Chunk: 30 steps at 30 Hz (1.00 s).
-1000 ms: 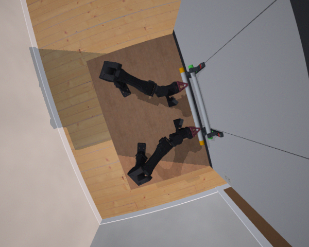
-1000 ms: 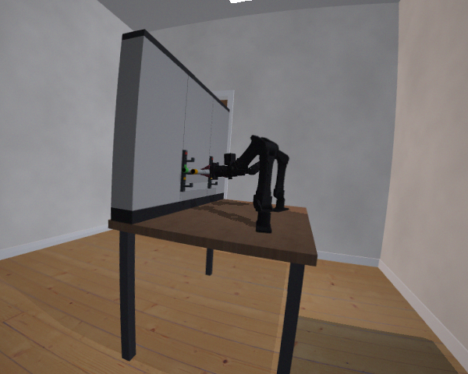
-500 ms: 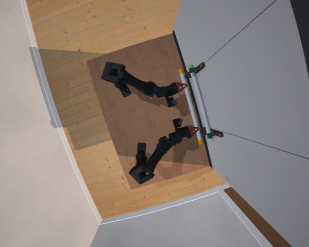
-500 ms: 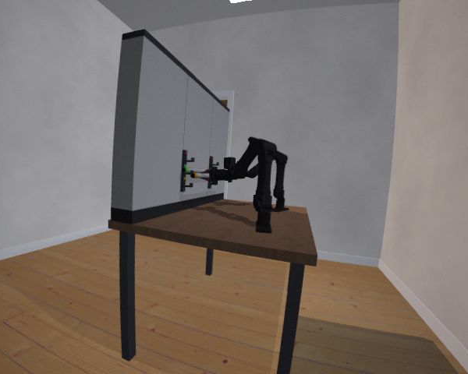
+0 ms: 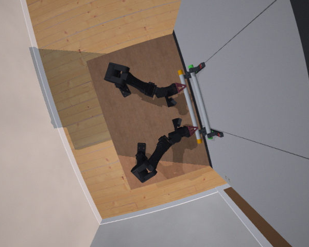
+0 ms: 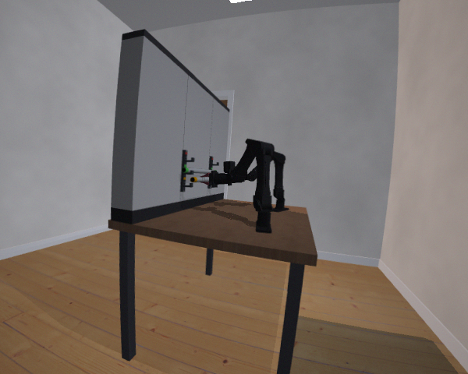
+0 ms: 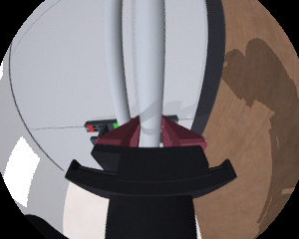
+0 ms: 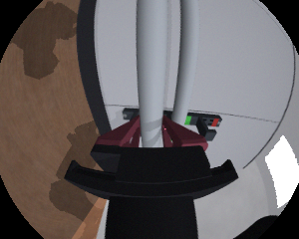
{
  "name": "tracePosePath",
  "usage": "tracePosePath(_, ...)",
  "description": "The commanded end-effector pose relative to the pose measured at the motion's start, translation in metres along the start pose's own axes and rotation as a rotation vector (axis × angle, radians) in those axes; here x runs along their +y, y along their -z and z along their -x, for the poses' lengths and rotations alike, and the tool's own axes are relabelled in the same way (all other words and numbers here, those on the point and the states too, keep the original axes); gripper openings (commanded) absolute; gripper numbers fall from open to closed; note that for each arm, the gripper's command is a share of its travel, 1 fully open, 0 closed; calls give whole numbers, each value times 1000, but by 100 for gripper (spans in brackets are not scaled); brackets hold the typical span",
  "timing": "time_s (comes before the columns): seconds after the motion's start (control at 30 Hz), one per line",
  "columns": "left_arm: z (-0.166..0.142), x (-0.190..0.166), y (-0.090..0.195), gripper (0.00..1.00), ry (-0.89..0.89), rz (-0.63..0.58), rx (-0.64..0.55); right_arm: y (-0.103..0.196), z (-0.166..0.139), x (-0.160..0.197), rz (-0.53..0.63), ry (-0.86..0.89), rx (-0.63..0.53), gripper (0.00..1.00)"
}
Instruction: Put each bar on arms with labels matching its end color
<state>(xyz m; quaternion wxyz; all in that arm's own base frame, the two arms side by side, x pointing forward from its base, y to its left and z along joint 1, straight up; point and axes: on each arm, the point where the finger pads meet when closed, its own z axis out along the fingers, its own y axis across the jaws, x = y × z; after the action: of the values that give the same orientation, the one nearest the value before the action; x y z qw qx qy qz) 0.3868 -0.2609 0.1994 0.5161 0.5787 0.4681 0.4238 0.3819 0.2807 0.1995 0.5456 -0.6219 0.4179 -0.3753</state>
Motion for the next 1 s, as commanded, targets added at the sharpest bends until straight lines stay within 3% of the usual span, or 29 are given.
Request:
tracePosePath(0.0,-3,34,-1,0,8,110,18,-1,-3,-38,-123,-11,13,0)
tracePosePath(0.97,-4,45,-25,0,8,110,18,-24,-3,-50,-123,-11,13,0)
